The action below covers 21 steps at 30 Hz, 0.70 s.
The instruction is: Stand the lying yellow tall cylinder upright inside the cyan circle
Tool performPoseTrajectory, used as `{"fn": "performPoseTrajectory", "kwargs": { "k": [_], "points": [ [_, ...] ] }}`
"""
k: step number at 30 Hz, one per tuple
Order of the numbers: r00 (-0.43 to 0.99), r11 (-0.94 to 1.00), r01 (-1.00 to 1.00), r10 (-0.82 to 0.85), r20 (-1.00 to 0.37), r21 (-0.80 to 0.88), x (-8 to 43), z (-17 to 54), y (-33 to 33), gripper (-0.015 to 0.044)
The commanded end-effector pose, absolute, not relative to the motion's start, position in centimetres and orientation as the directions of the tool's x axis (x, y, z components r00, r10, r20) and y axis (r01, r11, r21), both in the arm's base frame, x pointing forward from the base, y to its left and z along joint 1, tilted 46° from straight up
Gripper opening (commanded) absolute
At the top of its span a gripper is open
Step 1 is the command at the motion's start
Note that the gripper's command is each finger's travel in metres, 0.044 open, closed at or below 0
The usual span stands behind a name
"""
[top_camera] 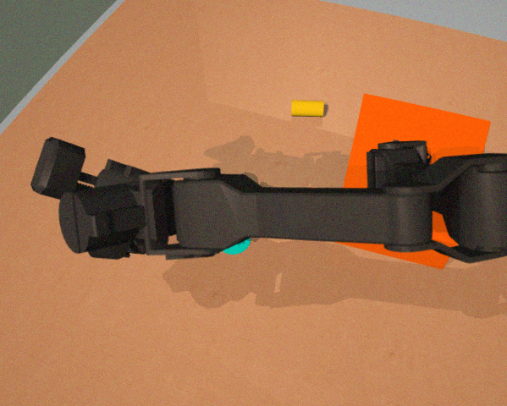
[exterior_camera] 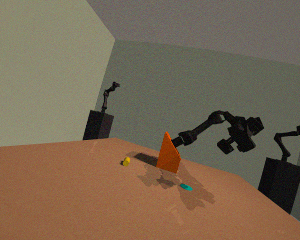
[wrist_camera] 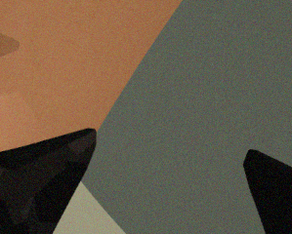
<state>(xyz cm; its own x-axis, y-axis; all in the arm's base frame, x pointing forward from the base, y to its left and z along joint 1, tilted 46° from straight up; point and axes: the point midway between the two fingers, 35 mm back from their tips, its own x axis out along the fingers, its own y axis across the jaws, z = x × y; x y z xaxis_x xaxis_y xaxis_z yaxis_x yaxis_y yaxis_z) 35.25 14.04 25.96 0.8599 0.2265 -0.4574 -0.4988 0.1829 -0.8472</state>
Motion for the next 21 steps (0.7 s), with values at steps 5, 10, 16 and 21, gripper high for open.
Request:
{"fn": "performPoseTrajectory", "kwargs": {
  "k": [5, 10, 16, 21],
  "points": [
    [0.792, 0.178, -0.61, 0.171, -0.586, -0.772, 37.6, 21.8, 11.9, 0.0309],
    [0.657, 0.215, -0.748, 0.11, -0.746, -0.628, 39.8, 15.7, 8.1, 0.0309],
    [0.453, 0.314, -0.858, 0.087, -0.887, -0.407, 40.6, 8.4, 2.9, 0.0309],
    [0.271, 0.422, -0.885, 0.122, -0.955, -0.198, 39.6, 2.7, -1.4, 0.0309]
  ]
}}
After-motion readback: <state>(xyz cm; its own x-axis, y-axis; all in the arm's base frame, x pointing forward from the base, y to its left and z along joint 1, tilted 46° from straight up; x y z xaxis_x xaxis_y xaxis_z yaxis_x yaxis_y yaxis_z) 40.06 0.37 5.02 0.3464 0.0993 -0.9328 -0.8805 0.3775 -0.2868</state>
